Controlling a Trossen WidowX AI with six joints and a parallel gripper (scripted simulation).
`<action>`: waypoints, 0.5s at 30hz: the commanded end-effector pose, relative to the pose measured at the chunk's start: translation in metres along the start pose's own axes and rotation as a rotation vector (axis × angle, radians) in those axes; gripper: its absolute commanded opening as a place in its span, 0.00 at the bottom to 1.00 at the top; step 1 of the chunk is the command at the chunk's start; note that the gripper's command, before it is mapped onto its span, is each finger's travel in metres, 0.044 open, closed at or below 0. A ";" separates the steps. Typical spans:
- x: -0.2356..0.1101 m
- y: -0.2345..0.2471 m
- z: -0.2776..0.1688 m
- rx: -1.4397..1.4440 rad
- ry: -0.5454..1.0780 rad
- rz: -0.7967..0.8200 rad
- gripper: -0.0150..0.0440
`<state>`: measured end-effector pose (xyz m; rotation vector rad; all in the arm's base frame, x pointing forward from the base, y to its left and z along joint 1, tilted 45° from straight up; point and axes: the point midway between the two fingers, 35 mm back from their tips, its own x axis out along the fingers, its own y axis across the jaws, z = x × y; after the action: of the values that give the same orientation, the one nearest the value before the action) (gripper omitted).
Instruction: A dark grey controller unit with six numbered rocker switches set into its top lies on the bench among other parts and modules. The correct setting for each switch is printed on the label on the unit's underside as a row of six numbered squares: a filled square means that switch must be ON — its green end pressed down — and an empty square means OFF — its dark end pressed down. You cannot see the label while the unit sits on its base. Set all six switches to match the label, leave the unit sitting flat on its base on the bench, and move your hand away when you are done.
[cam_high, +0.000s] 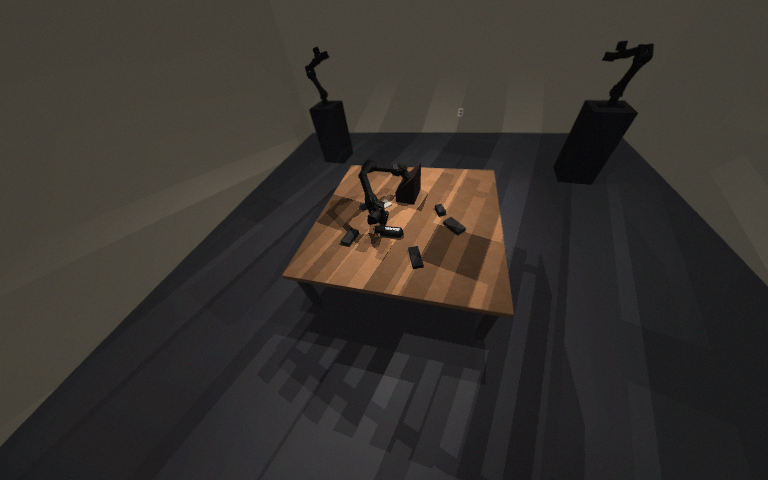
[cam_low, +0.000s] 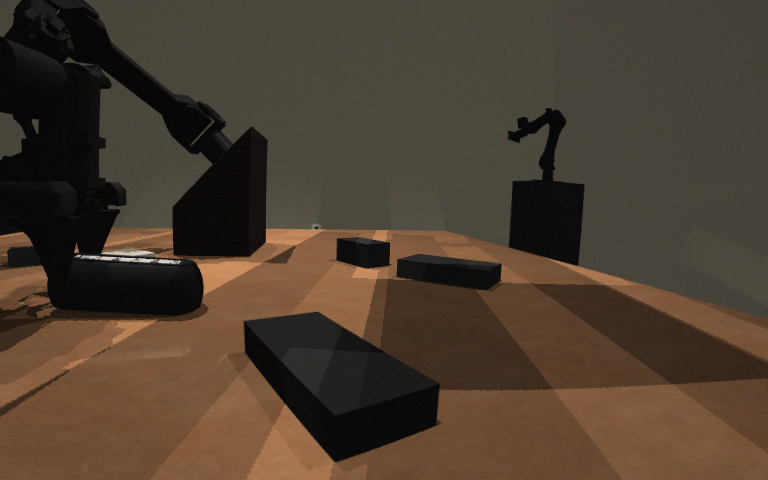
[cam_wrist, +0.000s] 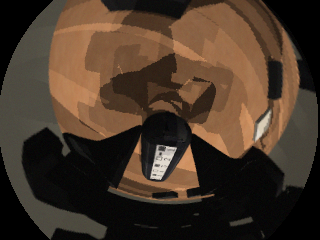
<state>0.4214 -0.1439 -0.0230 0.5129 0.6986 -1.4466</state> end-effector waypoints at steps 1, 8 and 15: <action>-0.007 0.001 -0.003 -0.005 -0.003 0.006 0.82; -0.012 0.001 -0.005 -0.005 -0.003 0.006 0.82; -0.017 0.001 -0.007 -0.005 -0.003 0.006 0.82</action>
<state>0.4208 -0.1333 -0.0176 0.5118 0.6984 -1.4479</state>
